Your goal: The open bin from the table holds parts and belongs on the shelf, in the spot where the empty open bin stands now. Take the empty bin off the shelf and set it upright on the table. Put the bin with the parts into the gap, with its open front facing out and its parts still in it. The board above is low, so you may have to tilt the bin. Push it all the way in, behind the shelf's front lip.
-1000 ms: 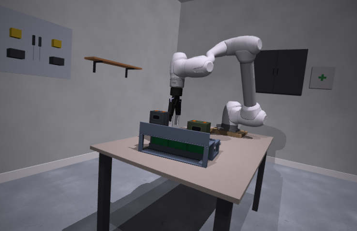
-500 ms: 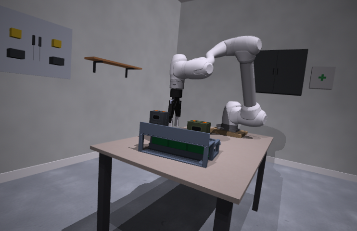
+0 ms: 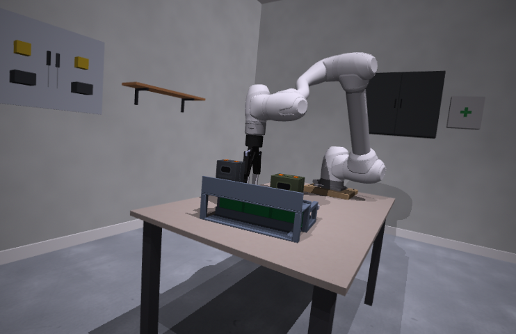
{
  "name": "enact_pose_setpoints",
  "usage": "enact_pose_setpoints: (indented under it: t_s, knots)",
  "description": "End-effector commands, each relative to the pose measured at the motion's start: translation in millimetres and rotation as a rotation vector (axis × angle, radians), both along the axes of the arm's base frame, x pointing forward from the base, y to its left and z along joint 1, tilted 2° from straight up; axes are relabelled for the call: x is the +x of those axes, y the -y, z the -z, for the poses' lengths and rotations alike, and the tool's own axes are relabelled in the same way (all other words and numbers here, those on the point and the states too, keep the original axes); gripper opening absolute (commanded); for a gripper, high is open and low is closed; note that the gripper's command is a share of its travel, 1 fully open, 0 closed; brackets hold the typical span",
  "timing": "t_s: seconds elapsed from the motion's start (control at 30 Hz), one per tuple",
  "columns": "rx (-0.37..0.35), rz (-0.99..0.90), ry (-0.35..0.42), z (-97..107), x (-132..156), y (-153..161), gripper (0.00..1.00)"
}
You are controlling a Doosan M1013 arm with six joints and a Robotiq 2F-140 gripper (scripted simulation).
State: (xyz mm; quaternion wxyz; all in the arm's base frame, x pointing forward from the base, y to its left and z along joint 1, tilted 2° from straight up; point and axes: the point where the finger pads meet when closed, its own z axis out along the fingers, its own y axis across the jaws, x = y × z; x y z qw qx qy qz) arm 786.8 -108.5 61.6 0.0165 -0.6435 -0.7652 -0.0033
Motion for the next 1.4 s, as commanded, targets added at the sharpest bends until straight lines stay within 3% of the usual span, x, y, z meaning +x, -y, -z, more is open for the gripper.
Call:
enact_pose_setpoints:
  t_s: [0.0, 0.5, 1.37]
  knots:
    - [0.000, 0.000, 0.000, 4.4, 0.0, -0.2, 0.62]
    - [0.000, 0.000, 0.000, 27.7, -0.1, -1.1, 0.62]
    - [0.000, 0.000, 0.000, 31.4, -0.1, -1.2, 0.62]
